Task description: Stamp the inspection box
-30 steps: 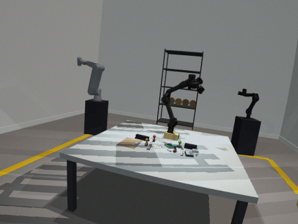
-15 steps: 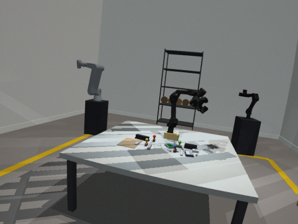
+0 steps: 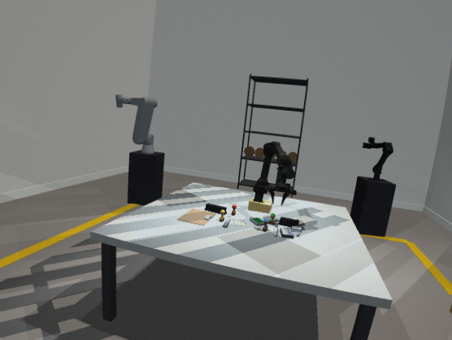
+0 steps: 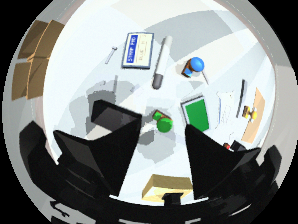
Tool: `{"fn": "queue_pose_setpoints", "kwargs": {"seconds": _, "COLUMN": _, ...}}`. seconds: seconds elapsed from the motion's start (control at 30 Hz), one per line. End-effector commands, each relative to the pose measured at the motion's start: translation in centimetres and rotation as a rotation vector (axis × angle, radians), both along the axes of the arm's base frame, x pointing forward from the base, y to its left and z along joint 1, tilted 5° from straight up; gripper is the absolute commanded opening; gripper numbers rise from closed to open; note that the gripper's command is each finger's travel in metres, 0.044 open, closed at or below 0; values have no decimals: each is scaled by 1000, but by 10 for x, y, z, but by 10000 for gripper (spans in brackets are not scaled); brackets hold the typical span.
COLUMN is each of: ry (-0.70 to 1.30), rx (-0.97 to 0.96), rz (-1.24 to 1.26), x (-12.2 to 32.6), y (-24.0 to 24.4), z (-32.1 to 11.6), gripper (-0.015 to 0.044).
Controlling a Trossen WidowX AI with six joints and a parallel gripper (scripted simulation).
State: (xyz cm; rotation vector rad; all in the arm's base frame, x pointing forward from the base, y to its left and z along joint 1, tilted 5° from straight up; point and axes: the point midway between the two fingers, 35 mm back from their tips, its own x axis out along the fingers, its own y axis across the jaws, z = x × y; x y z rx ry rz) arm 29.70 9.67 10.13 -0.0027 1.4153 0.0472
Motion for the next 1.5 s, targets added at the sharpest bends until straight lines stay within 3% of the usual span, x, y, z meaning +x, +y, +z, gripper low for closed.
{"fn": "queue_pose_setpoints", "kwargs": {"seconds": 0.0, "ry": 185, "rx": 46, "rz": -180, "x": -22, "y": -19, "z": -31, "gripper": 226}}
{"fn": "queue_pose_setpoints", "kwargs": {"seconds": 0.5, "ry": 195, "rx": 49, "rz": -189, "x": -21, "y": -12, "z": -35, "gripper": 226}}
{"fn": "queue_pose_setpoints", "kwargs": {"seconds": 1.47, "ry": 195, "rx": 49, "rz": -189, "x": -21, "y": -9, "z": -82, "gripper": 226}}
